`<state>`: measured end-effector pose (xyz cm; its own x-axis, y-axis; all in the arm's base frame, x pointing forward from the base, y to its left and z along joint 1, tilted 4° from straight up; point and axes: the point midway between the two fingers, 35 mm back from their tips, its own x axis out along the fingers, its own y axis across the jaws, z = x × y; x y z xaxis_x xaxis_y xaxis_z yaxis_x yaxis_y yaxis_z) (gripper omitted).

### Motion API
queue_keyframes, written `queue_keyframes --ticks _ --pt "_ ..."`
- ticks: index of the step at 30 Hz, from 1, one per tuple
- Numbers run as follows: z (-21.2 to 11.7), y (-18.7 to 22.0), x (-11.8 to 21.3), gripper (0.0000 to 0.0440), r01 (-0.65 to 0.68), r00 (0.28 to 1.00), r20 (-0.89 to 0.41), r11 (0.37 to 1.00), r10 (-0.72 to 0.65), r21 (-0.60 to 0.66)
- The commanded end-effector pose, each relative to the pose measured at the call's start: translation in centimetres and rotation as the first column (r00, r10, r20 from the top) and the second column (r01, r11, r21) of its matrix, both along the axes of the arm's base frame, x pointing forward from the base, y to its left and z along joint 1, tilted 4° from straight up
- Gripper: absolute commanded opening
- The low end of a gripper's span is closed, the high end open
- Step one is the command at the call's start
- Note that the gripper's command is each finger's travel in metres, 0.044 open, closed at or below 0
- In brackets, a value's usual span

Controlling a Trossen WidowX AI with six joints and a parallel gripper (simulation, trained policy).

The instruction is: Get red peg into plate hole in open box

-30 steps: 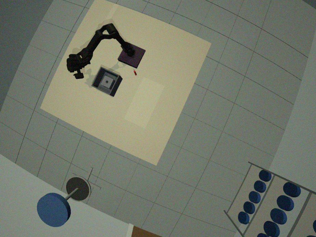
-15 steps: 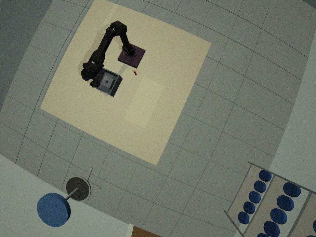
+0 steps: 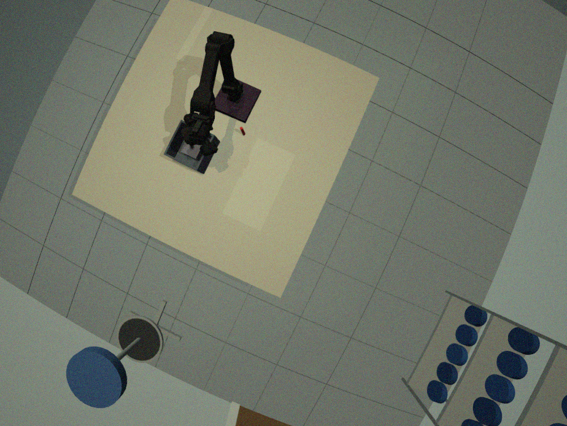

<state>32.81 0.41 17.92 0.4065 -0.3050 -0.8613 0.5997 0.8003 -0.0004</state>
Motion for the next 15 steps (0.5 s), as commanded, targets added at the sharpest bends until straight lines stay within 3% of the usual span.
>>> queue_keyframes --ticks 1,15 --pt "-0.8 2.4 -2.6 0.044 0.006 0.998 -0.066 0.999 -0.002 0.051" --pt "-4.2 8.7 -12.1 0.044 0.101 0.944 -0.325 0.985 -0.051 0.138"
